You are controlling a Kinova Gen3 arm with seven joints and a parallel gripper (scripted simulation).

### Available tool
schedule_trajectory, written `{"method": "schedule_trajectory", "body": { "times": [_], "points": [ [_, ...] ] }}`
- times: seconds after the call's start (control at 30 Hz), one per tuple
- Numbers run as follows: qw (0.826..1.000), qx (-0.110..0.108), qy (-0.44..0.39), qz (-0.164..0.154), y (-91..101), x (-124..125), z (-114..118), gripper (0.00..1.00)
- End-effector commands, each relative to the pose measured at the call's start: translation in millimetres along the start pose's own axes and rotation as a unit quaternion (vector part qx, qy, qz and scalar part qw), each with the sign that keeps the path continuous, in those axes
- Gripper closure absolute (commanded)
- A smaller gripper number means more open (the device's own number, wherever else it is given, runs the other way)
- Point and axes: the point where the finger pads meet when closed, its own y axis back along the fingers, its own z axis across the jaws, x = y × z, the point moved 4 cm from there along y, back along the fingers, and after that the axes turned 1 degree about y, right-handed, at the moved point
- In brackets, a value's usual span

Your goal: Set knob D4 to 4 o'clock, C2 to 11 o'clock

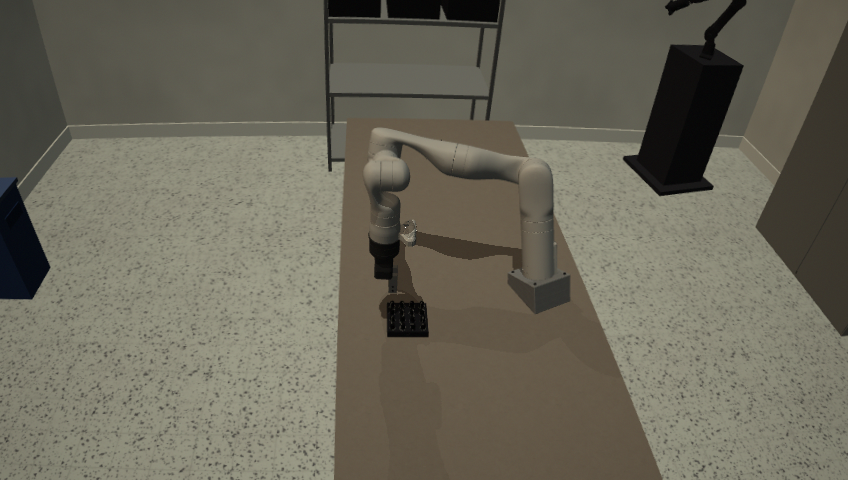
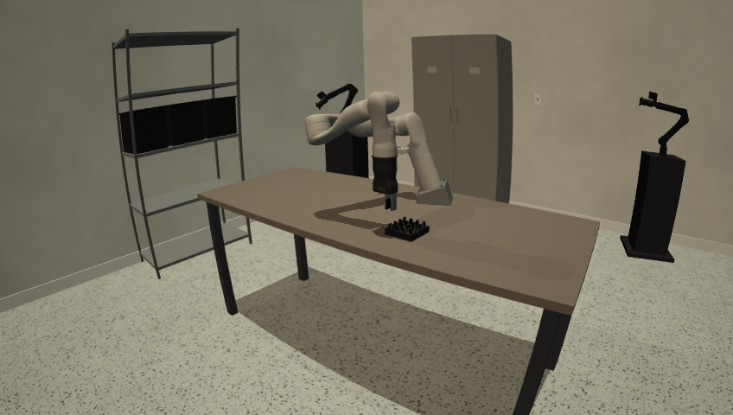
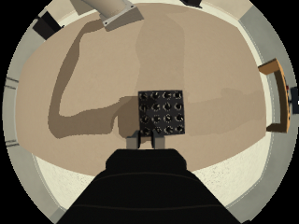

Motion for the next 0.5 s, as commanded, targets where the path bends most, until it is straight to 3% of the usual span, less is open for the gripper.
{"method": "schedule_trajectory", "body": {
  "times": [0.0,0.47],
  "points": [
    [1.0,0.0,0.0,-0.001,0.6,-0.3,0.1,0.54],
    [1.0,0.0,0.0,-0.001,-5.7,-0.3,0.1,0.54]
  ]
}}
